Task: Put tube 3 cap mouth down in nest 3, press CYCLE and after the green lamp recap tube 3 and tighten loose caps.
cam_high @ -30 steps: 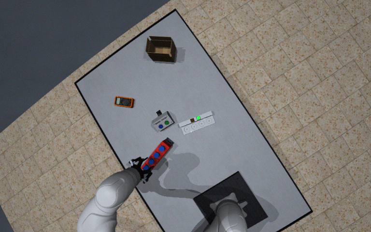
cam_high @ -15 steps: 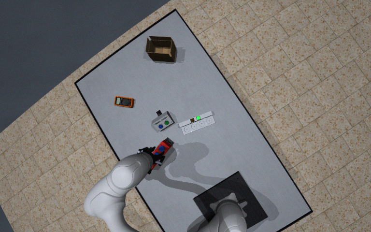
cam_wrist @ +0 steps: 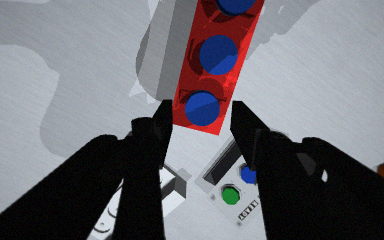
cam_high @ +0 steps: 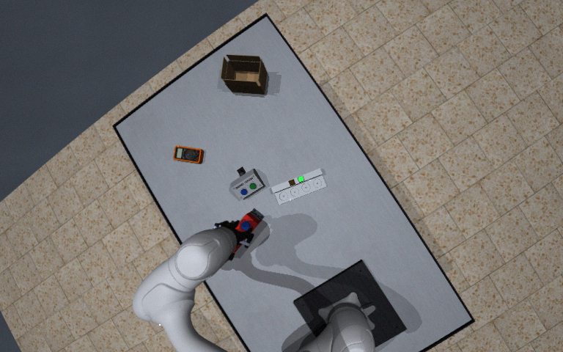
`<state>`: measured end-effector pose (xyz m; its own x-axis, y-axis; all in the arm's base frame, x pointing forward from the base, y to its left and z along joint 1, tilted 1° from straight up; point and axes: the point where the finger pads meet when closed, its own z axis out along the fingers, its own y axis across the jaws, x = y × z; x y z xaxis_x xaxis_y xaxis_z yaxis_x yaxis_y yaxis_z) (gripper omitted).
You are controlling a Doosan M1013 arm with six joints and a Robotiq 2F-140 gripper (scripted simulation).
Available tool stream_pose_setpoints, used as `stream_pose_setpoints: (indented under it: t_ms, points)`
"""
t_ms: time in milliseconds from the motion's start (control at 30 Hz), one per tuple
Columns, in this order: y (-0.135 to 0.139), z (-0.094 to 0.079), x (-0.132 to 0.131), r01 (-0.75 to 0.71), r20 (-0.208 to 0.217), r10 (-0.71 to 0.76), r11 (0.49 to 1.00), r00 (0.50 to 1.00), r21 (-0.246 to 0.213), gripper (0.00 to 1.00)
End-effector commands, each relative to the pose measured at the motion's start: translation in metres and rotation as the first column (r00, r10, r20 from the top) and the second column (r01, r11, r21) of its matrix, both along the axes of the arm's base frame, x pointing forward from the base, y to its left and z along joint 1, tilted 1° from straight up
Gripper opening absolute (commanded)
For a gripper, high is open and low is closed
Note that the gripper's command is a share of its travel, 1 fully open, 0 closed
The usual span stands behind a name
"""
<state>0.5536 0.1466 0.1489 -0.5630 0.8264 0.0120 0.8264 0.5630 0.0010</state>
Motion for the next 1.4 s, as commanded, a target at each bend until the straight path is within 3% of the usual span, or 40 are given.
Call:
stream_pose_setpoints:
  t_ms: [0, 133, 1200, 1233, 1367]
  points:
    - [0.001, -0.011, 0.001, 0.001, 0.003, -0.001, 1.0, 1.0, 0.005, 0.41]
    - [0.001, -0.023, 0.002, 0.0, 0.003, 0.0, 1.0, 1.0, 0.004, 0.41]
    - [0.002, -0.031, 0.003, 0.0, 0.006, 0.0, 1.0, 1.0, 0.005, 0.41]
    - [0.001, -0.029, 0.002, 0.001, 0.005, -0.001, 1.0, 1.0, 0.003, 0.3]
    - [0.001, -0.029, 0.002, 0.001, 0.005, -0.001, 1.0, 1.0, 0.003, 0.3]
